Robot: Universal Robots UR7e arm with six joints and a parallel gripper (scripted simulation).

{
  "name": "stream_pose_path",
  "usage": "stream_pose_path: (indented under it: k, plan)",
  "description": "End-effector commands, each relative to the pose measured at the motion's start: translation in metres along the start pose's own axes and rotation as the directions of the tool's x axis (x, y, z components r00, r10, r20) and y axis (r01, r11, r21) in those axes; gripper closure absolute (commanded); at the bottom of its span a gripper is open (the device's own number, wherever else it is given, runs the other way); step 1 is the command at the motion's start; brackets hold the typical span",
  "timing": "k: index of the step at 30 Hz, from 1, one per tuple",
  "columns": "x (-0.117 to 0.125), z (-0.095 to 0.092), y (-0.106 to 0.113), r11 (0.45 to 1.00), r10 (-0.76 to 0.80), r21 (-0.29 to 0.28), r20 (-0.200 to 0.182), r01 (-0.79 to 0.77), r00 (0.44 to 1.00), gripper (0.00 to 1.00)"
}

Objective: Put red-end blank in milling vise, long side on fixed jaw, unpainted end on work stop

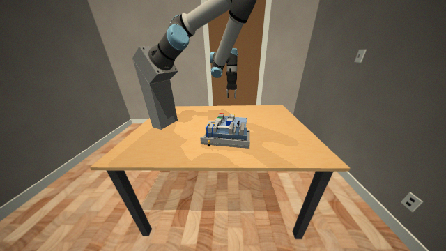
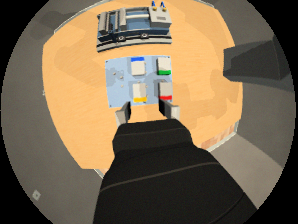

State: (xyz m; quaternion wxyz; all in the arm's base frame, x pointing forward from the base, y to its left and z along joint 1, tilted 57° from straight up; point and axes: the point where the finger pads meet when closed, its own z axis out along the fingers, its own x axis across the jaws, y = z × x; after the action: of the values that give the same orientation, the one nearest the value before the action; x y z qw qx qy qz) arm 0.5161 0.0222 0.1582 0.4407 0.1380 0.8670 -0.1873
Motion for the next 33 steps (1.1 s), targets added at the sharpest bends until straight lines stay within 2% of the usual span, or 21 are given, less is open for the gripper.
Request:
stream_pose_path:
  k: [1,4,33]
  plan:
    - [-0.0003,-0.0036,0.0002,1.000,0.000,-0.001,0.001,0.000,1.000,0.00]
    - [-0.0004,-0.0083,0.0003,1.000,0.000,-0.001,0.001,0.000,1.000,0.00]
    - [-0.0004,-0.0126,0.0003,1.000,0.000,-0.001,0.001,0.000,1.000,0.00]
